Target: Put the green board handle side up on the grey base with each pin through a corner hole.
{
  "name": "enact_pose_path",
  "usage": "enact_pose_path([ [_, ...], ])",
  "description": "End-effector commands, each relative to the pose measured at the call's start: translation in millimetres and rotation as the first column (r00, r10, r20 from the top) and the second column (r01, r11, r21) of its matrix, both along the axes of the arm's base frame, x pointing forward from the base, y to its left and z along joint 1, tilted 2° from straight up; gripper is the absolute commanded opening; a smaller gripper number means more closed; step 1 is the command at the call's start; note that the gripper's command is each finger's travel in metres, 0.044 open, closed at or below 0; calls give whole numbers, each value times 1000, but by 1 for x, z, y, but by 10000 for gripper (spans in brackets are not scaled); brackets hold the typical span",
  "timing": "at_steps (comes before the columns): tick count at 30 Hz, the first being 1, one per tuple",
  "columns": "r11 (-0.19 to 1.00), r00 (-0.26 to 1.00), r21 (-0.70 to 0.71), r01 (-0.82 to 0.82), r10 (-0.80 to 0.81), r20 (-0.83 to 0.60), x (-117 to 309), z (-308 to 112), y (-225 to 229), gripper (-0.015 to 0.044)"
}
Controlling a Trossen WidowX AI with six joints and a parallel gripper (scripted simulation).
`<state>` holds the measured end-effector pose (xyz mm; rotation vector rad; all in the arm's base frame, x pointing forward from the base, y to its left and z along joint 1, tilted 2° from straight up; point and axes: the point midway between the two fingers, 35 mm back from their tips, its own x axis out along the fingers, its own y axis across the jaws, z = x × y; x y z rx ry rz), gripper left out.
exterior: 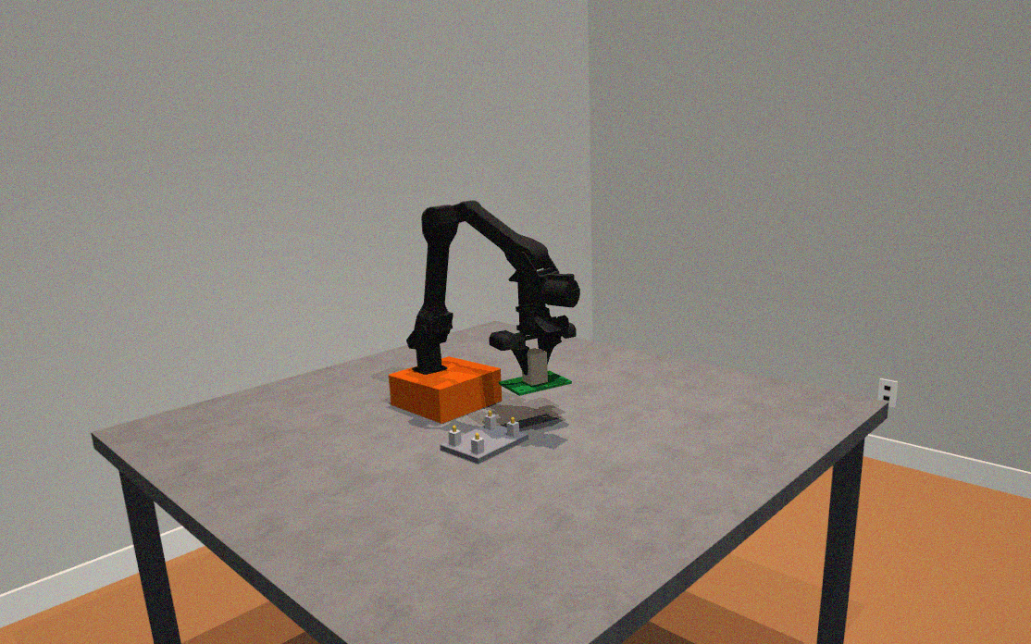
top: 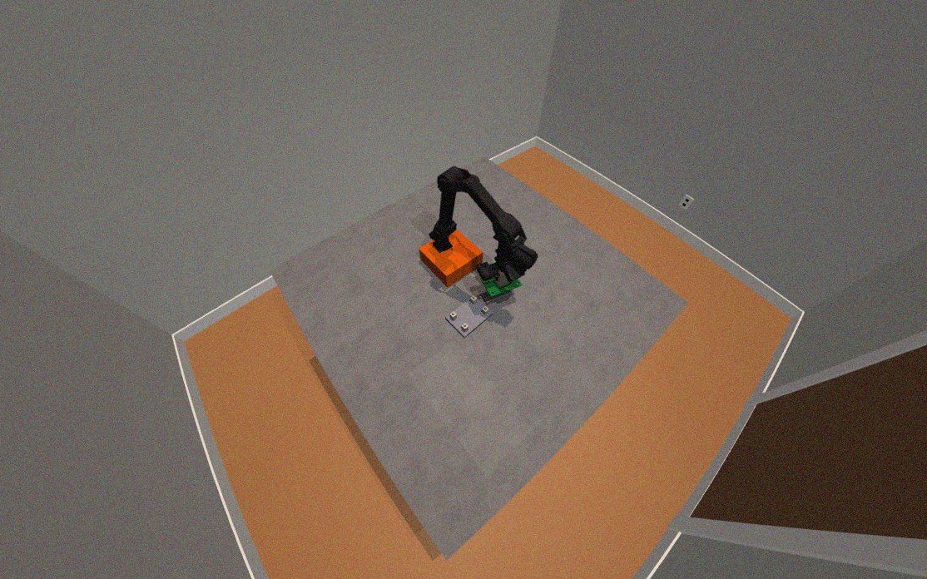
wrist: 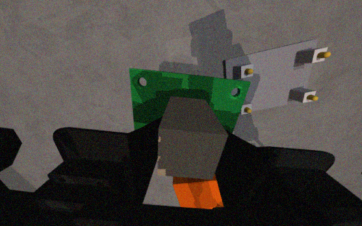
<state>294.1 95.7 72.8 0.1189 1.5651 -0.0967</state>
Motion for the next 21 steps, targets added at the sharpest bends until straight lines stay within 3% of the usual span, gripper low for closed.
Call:
enact_pose_path([
  [1, 1000, 1000, -3, -25, 25, 6, 5, 1, -11, 0],
  [21, 991, 991, -12, -133, 133, 6, 19, 1, -60, 0],
])
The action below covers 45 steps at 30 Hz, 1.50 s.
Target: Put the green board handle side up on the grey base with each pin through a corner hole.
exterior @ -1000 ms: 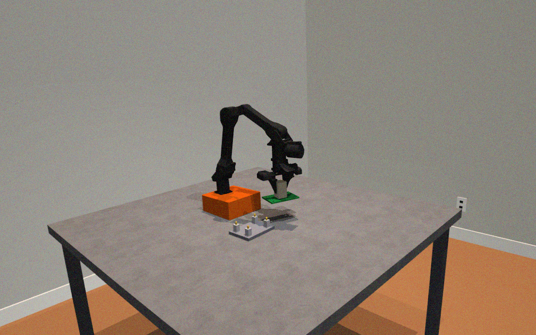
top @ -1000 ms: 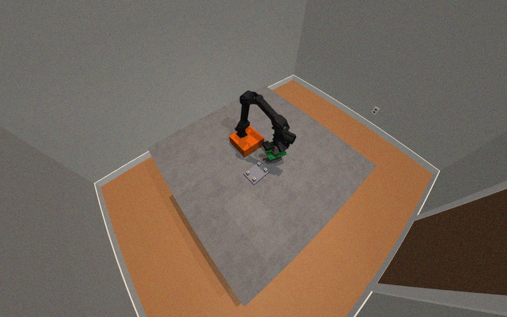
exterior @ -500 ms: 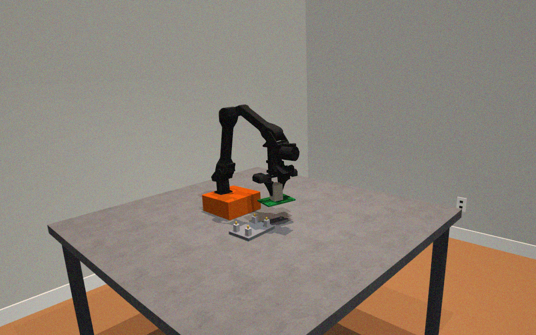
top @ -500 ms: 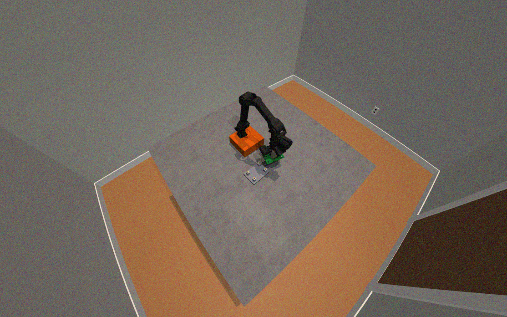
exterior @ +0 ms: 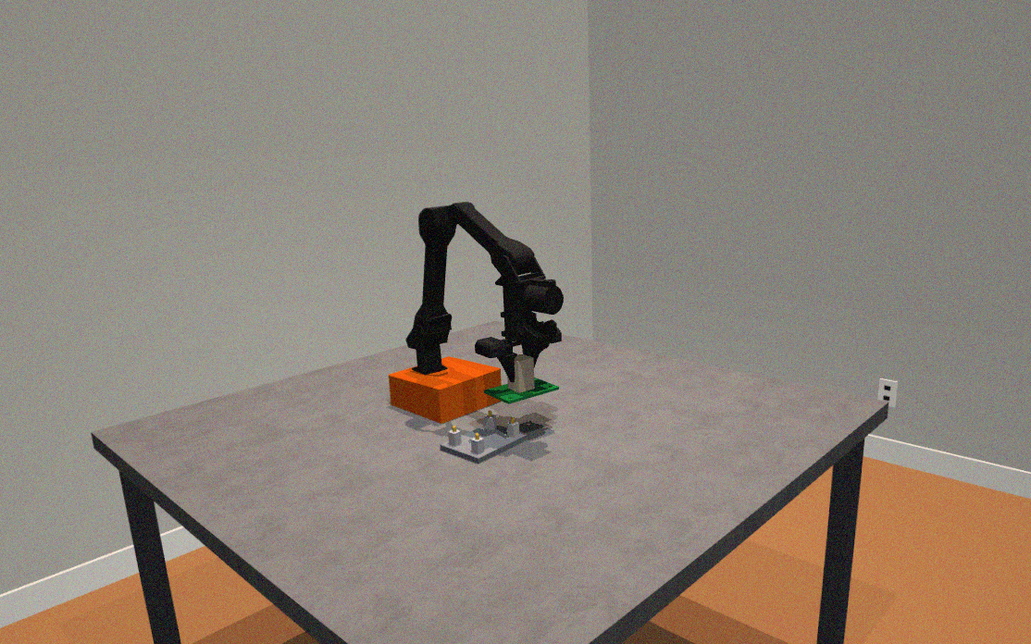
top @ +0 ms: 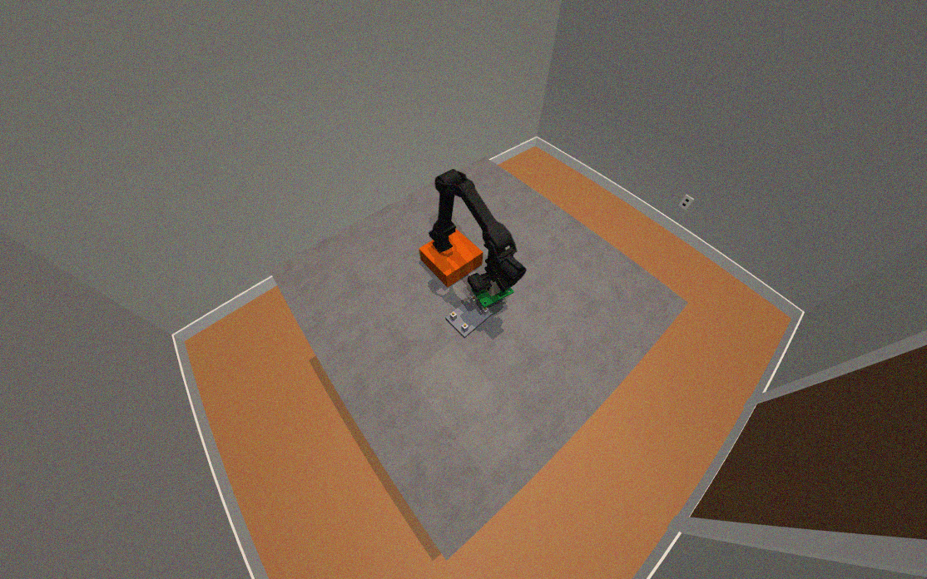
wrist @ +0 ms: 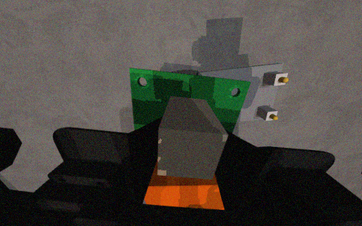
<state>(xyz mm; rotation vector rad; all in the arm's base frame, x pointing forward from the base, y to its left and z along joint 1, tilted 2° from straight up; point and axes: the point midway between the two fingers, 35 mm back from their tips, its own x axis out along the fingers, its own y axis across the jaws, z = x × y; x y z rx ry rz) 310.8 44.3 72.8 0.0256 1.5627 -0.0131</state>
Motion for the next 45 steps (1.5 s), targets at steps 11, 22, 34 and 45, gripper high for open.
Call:
enact_pose_path([
  [11, 997, 997, -9, -80, 80, 1, 6, 1, -37, 0],
  [22, 990, 990, -13, -140, 140, -1, 8, 1, -66, 0],
  [34, 979, 979, -16, -204, 204, -4, 6, 1, -98, 0],
  [45, 980, 980, -14, -201, 201, -4, 6, 0, -99, 0],
])
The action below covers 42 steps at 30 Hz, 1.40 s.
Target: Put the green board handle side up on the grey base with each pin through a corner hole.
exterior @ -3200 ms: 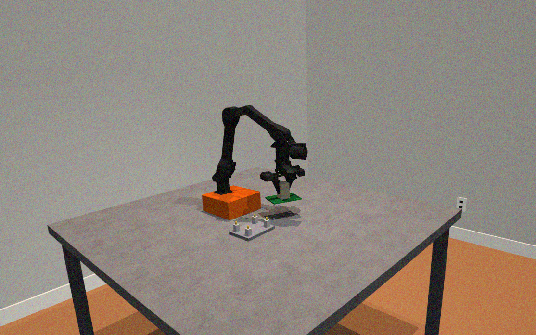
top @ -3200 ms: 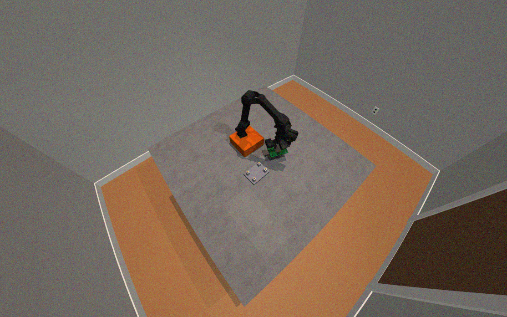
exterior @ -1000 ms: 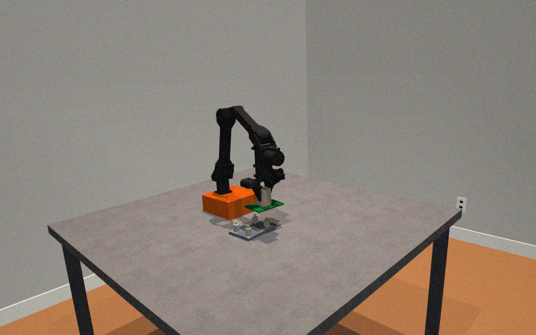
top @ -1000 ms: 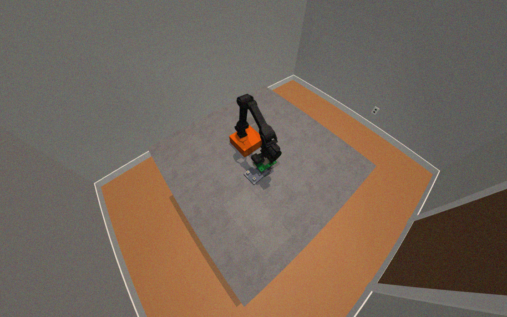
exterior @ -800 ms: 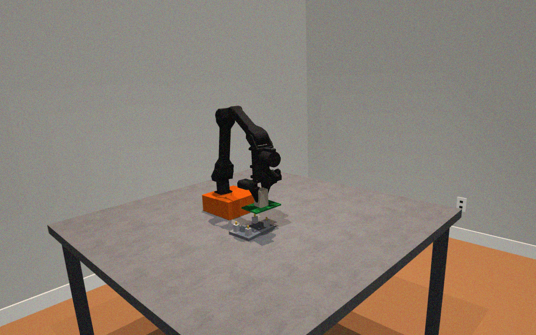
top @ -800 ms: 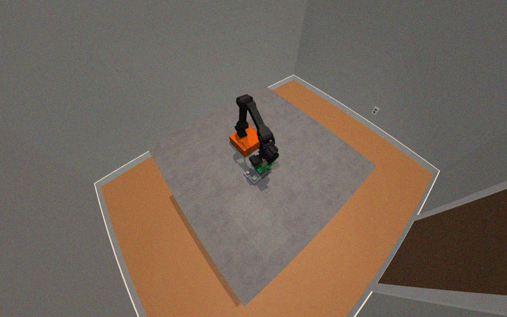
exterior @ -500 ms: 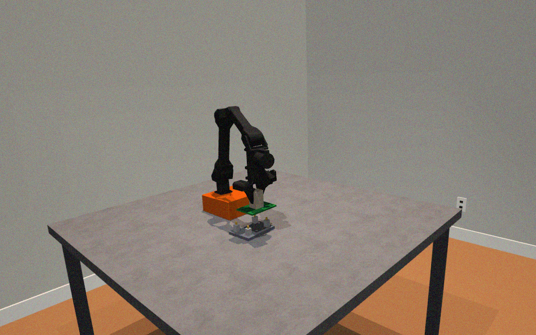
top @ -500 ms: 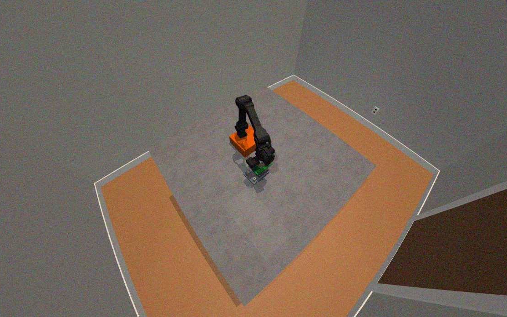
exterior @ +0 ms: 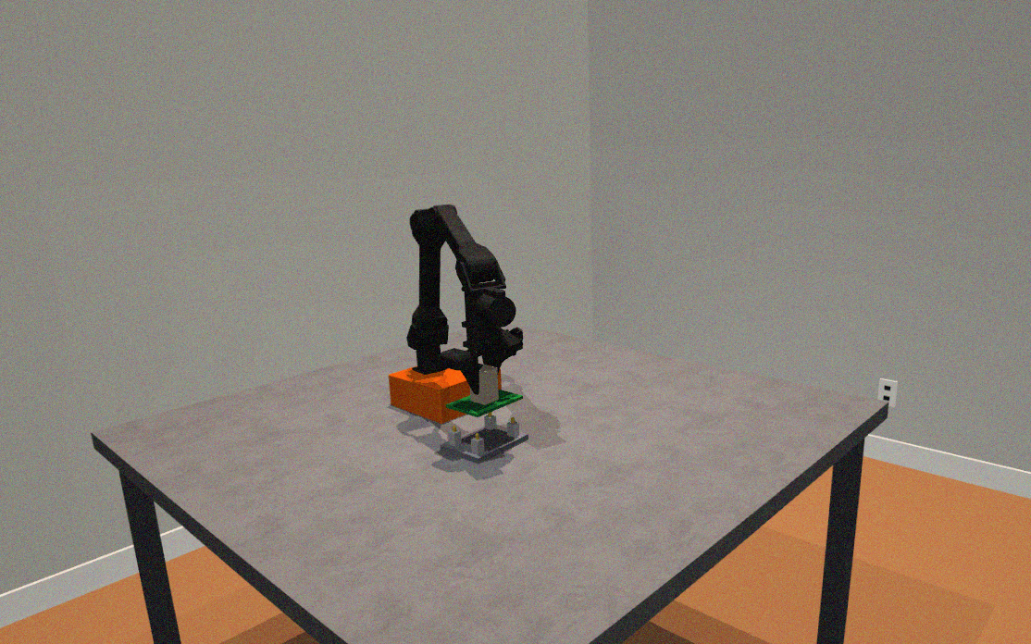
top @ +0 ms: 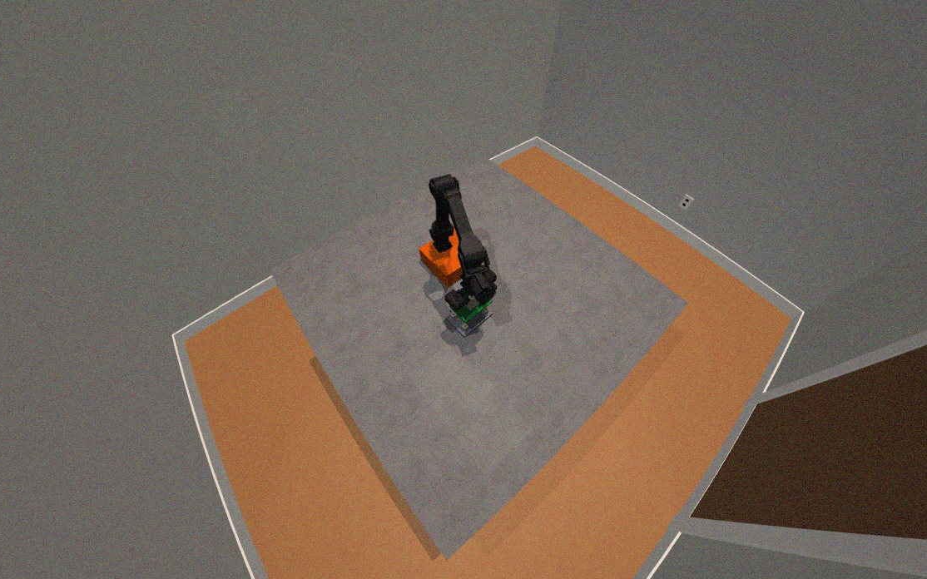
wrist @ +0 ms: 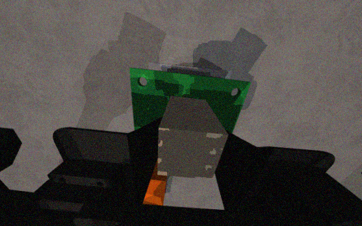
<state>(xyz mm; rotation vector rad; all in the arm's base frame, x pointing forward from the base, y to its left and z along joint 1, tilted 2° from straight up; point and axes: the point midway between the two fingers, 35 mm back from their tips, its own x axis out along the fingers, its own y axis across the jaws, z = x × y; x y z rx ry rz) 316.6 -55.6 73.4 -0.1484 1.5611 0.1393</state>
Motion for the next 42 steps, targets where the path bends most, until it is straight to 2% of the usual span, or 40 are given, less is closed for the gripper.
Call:
enact_pose_path([
  [1, 1000, 1000, 0, 6, -6, -1, 0, 0, 1, 0],
  [42, 1000, 1000, 0, -16, 16, -1, 0, -30, -5, 0],
])
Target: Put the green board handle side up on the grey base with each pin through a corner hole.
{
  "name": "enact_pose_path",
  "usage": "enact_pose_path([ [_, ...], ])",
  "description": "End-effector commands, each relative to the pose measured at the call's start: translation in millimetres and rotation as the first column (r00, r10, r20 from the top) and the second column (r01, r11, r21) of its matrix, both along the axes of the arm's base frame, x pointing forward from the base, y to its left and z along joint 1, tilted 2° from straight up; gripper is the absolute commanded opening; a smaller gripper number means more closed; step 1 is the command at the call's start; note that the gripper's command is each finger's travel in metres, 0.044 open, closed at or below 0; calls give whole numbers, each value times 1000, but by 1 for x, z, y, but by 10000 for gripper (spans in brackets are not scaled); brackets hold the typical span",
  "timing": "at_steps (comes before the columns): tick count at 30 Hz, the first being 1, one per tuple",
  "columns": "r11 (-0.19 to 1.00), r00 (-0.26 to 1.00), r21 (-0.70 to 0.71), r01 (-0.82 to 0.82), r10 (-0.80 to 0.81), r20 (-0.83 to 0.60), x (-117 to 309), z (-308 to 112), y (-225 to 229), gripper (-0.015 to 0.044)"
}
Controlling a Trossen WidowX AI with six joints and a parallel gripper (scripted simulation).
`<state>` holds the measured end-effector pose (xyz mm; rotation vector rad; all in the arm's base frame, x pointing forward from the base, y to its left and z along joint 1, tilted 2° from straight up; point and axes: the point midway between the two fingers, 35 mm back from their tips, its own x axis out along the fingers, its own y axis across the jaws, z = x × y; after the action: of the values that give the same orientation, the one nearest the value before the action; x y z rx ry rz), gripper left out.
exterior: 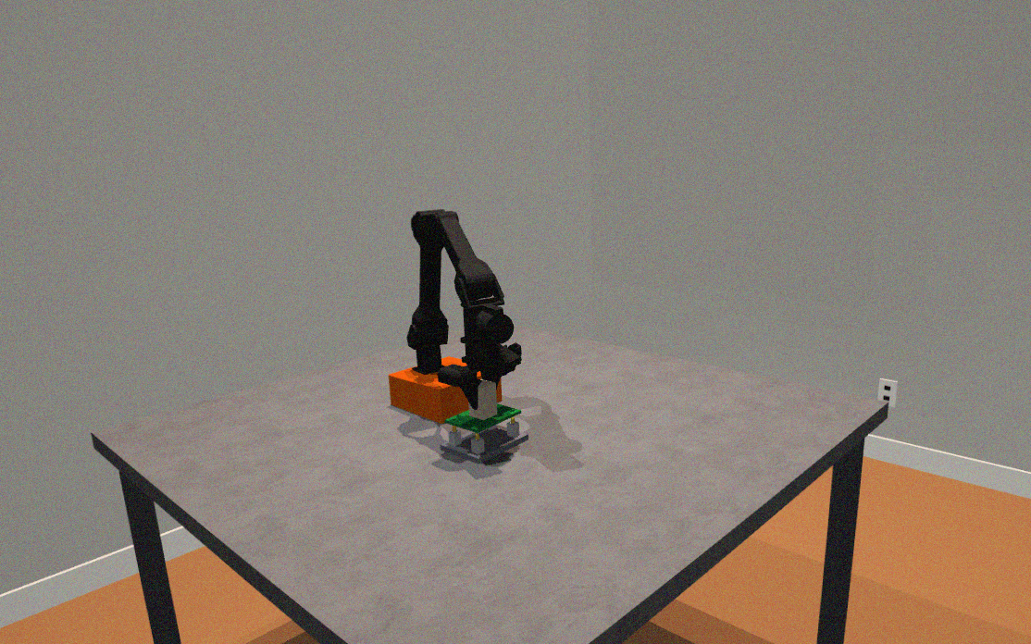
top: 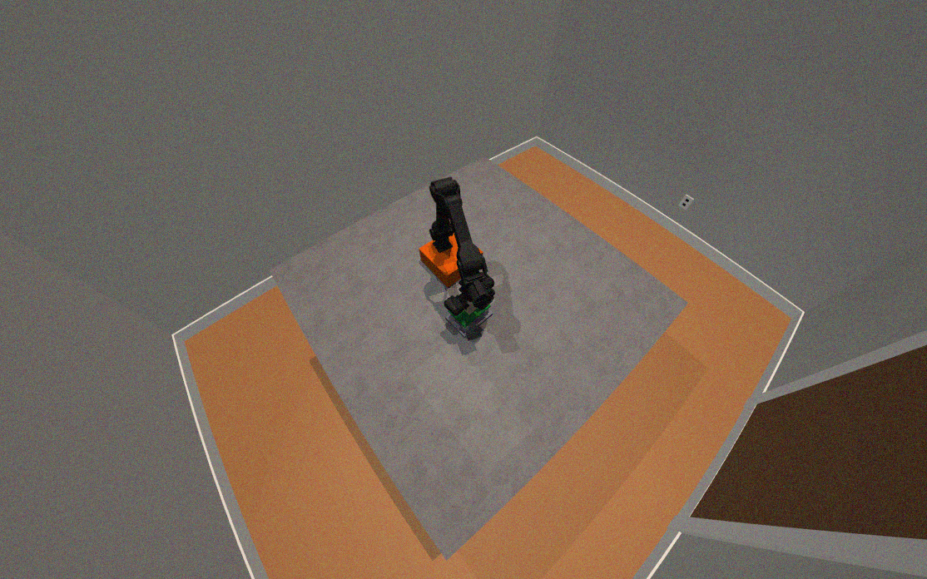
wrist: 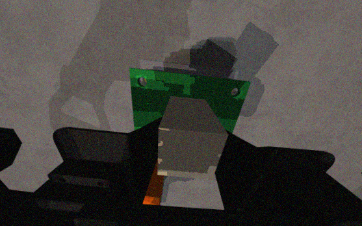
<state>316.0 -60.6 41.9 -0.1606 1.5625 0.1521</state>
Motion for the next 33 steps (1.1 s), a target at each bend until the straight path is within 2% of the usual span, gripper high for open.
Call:
enact_pose_path([
  [1, 1000, 1000, 0, 0, 0, 1, 0, 1, 0, 0],
  [31, 1000, 1000, 0, 5, -5, 1, 1, -12, 0, 0],
  [33, 1000, 1000, 0, 7, -7, 0, 0, -10, 0, 53],
])
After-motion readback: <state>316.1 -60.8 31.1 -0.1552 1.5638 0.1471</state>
